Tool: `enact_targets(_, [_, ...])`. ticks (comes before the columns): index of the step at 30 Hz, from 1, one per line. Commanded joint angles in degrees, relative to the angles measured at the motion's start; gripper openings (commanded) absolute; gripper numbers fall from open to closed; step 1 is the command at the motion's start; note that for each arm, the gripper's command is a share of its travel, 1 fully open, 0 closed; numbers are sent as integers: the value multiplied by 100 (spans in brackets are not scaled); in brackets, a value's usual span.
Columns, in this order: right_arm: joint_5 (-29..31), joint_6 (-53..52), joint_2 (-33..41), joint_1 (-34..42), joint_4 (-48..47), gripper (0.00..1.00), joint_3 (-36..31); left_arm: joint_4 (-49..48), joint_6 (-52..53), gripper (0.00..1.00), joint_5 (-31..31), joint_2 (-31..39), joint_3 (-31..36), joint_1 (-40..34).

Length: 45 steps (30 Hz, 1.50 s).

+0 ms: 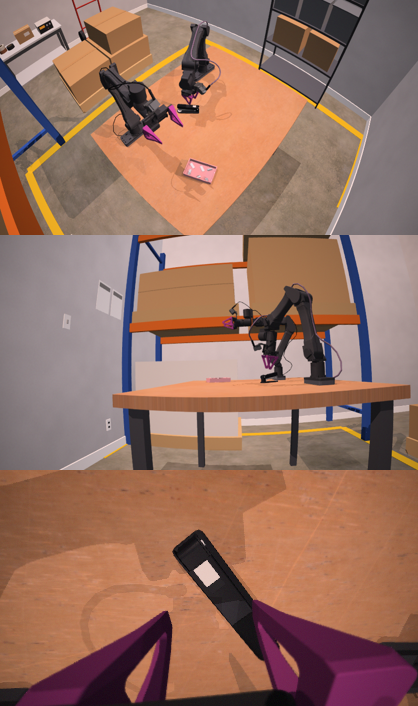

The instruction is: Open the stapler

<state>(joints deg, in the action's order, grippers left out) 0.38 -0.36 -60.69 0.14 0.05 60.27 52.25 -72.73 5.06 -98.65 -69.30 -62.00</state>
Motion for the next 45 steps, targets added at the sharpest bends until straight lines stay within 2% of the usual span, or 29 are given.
enact_targets(1, [-37,36,84,-14,-41,100,10,459,-896,59,-134,-140,-381,133])
enact_targets(9, [-37,36,84,-14,-41,100,10,997,-2275,59,-496,-738,-1035,439])
enact_targets(16, [-37,36,84,-14,-41,100,10,1056,-2404,59,-505,-982,-1309,557])
enact_targets(45, [-37,36,84,-14,-41,100,10,283,-2400,59,-505,-1222,-701,566])
